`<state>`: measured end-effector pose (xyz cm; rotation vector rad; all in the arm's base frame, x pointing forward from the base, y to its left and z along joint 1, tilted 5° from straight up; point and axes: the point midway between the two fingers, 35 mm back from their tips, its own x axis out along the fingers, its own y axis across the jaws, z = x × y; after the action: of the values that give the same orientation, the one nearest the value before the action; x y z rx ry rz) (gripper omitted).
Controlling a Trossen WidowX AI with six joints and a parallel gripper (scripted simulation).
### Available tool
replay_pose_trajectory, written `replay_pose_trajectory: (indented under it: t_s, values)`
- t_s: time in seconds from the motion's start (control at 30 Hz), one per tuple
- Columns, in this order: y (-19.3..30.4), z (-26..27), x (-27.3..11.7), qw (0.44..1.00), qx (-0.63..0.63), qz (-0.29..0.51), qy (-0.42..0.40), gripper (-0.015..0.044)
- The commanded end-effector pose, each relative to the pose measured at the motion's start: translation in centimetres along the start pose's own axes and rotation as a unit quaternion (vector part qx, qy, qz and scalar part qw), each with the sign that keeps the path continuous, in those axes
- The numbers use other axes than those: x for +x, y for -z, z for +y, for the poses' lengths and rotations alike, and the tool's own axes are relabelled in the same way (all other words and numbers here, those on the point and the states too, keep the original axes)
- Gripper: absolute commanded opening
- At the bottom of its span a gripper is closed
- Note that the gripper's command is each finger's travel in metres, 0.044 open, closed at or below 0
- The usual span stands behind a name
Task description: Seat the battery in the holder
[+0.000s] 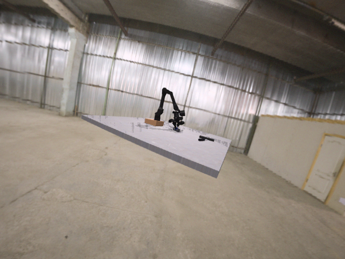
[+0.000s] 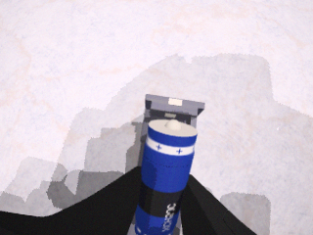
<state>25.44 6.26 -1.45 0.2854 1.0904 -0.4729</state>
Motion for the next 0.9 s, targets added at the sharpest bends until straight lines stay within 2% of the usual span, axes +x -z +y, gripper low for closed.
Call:
replay_pose_trajectory:
  t_s: [0.0, 0.23, 0.87]
  values:
    - [0.57, -0.09, -0.23, 1.0, -0.001, 0.002, -0.001, 0.0078]
    - [0.86, -0.09, -0.36, 1.0, -0.001, 0.005, 0.0, 0.0078]
    - [0.54, -0.06, 0.41, 0.996, -0.015, 0.083, 0.014, 0.0078]
